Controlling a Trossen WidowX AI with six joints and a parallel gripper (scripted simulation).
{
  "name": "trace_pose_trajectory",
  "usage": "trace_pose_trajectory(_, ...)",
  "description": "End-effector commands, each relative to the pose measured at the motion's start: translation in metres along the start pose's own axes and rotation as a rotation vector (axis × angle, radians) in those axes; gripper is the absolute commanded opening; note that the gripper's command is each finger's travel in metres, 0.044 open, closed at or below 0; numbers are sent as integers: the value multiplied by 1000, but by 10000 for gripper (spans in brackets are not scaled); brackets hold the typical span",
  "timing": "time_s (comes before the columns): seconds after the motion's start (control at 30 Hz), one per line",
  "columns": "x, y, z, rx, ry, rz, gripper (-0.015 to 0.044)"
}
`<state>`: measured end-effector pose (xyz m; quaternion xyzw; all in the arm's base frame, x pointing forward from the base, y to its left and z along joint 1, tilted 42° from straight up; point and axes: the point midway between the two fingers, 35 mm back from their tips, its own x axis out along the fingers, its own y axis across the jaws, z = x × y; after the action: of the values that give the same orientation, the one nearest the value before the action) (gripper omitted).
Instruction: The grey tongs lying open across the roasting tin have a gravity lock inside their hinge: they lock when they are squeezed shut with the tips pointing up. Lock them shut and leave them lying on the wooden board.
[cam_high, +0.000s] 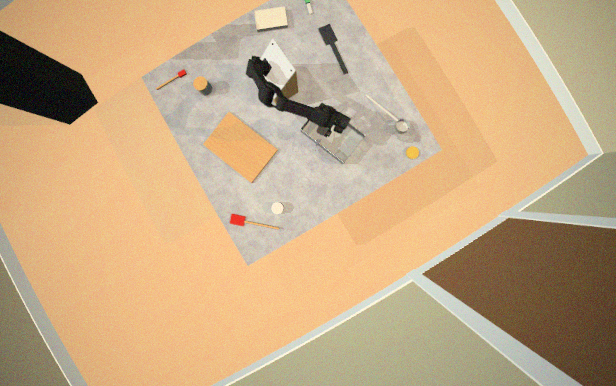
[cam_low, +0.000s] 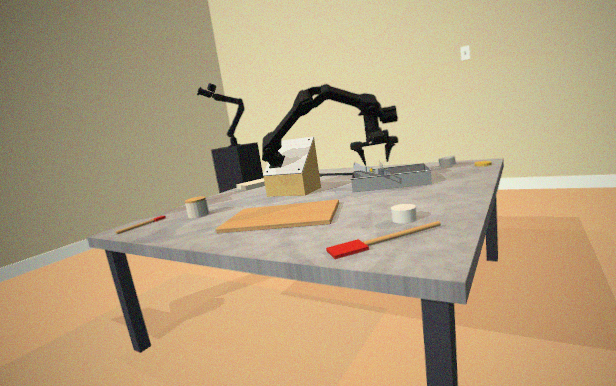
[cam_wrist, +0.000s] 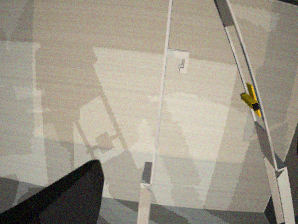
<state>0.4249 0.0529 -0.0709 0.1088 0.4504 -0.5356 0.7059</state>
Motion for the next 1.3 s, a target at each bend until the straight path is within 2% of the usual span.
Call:
trace_pose_trajectory(0.0, 12, -2, -2, -12, -2, -15, 440)
trace_pose_trajectory(1.27, 65, -8, -1, -11, -5, -18, 440)
